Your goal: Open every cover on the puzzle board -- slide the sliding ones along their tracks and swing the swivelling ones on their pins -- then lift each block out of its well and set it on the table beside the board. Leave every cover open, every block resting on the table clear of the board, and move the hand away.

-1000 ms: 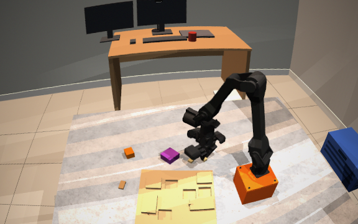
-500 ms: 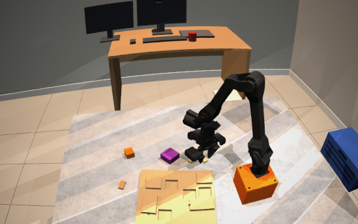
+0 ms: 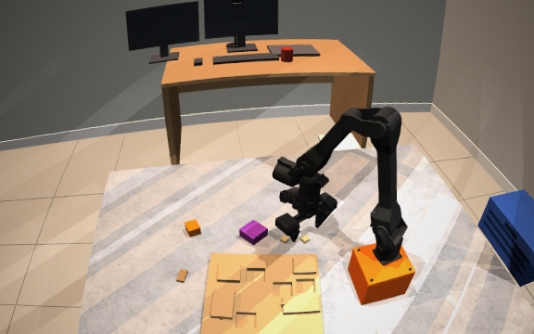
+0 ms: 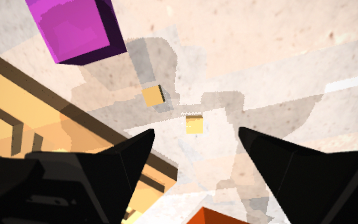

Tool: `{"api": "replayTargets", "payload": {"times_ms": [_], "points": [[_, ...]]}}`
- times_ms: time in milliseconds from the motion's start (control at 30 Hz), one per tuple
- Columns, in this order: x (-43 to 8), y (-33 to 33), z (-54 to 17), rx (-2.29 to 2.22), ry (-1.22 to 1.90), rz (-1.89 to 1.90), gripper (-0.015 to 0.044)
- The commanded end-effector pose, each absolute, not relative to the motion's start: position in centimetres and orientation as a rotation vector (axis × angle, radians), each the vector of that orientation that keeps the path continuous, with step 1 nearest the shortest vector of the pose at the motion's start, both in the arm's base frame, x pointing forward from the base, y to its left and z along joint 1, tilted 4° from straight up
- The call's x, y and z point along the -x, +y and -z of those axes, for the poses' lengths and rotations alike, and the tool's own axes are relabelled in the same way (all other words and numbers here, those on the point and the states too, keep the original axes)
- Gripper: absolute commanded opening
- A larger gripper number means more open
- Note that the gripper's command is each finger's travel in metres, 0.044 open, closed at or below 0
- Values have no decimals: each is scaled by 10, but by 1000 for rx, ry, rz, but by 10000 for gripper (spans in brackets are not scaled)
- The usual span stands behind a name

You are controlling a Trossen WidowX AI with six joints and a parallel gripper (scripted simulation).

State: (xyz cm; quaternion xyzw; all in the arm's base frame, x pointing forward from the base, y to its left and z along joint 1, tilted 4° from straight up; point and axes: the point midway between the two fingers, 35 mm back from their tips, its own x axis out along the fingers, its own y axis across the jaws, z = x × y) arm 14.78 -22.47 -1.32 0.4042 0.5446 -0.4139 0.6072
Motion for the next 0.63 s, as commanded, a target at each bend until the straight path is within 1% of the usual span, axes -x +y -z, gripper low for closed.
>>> {"api": "replayTargets", "payload": {"times_ms": [0,533,600], "points": [[-148,-225,1,-934,1256,956,440],[-143,-219,-44,-938,1258,956,440],[-151,-217,-45,-888,1261,921,440]]}}
